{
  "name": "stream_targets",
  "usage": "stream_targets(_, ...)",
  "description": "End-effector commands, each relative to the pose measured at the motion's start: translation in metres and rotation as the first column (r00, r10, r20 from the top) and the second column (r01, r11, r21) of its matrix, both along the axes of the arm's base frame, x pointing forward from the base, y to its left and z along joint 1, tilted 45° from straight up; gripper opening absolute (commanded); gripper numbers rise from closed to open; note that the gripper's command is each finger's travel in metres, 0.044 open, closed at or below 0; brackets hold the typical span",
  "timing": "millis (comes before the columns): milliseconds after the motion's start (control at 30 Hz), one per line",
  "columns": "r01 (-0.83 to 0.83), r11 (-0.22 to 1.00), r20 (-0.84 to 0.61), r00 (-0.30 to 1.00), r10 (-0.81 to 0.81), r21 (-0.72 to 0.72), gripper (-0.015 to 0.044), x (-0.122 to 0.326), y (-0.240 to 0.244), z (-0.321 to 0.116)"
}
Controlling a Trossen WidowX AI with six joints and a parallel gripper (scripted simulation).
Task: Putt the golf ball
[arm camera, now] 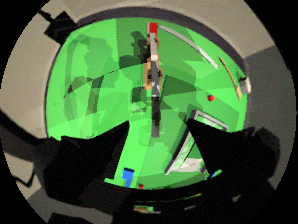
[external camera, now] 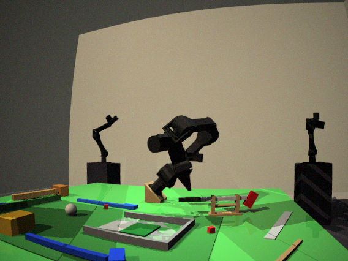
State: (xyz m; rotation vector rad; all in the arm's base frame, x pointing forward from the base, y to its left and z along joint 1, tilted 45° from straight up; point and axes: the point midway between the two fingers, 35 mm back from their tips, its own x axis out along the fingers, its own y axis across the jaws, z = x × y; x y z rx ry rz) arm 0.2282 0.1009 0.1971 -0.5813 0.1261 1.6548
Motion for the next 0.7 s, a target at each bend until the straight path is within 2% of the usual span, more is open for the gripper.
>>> stream_targets(0, -0.006, 1.0, -0.019, 1.0, 0.006, -0.014, 0.044, -0.001, 0.005, -0.004)
stream_targets(167, -0.022, 0.997, -0.052, 0.998, 0.019, -0.07, 0.044, 0.0, 0.017, -0.012)
stream_targets(667, -0.023, 0.997, -0.053, 0.998, 0.019, -0.072, 0.044, -0.001, 0.036, -0.03)
